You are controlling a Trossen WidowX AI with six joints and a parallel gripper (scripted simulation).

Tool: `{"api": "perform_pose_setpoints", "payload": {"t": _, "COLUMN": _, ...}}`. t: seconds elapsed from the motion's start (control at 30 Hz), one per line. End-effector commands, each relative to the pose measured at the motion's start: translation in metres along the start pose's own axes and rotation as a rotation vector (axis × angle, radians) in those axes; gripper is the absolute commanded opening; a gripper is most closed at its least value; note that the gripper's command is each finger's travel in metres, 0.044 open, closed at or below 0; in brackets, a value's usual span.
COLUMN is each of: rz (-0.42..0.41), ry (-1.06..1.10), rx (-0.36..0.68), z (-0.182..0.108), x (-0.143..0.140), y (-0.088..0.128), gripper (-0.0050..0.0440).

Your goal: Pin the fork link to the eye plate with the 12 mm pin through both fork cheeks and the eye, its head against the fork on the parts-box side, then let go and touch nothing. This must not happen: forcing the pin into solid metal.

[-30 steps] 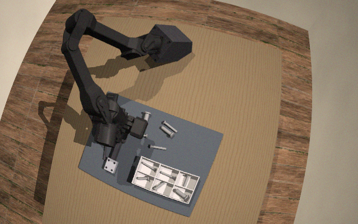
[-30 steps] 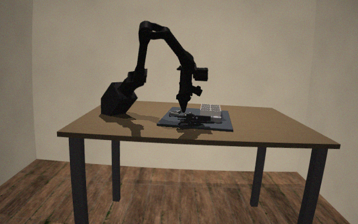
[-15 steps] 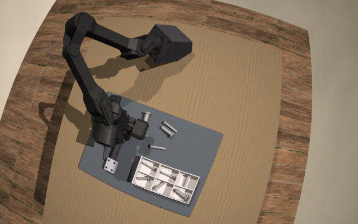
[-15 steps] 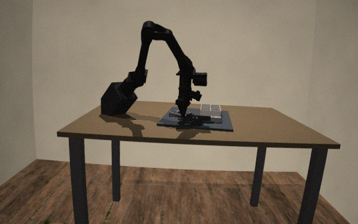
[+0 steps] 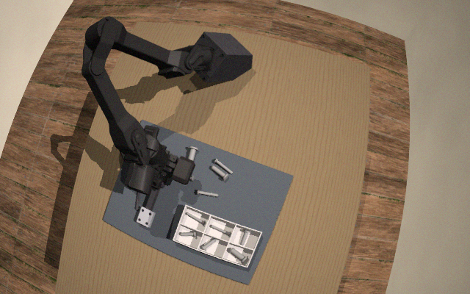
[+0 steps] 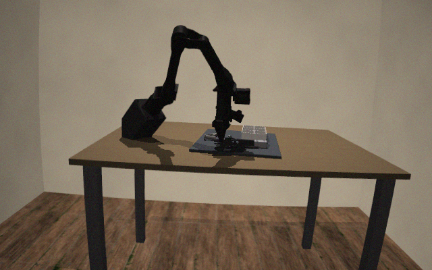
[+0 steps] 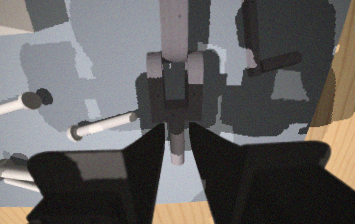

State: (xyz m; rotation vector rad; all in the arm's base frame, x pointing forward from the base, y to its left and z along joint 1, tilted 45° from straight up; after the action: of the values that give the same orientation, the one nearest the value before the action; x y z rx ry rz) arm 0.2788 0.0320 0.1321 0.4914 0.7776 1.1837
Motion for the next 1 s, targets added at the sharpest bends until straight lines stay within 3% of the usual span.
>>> {"api": "perform_pose_setpoints", "payload": {"t": 0.0, "rz": 0.003, "ry": 0.003, "rx": 0.001, "z": 0.0019, "x": 0.0006, "y": 0.0002, "gripper": 0.0100}}
{"api": "perform_pose_setpoints", "payload": {"t": 0.97, "rz": 0.003, "ry": 0.003, "rx": 0.001, "z": 0.0066, "x": 0.0013, "y": -0.0005, "gripper": 0.0100}}
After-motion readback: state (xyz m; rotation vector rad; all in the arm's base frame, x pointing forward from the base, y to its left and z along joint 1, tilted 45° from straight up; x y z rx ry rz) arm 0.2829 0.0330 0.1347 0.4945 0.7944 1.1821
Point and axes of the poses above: the point midway between the two fingers, 35 mm back from their tips, its own y axis back along the fingers, its own x axis across the jaws, z = x × y, the point moved 1 cm from there along y, back along the fingers, and after that the axes turned 8 degrees about -y, right-handed, at the moved point
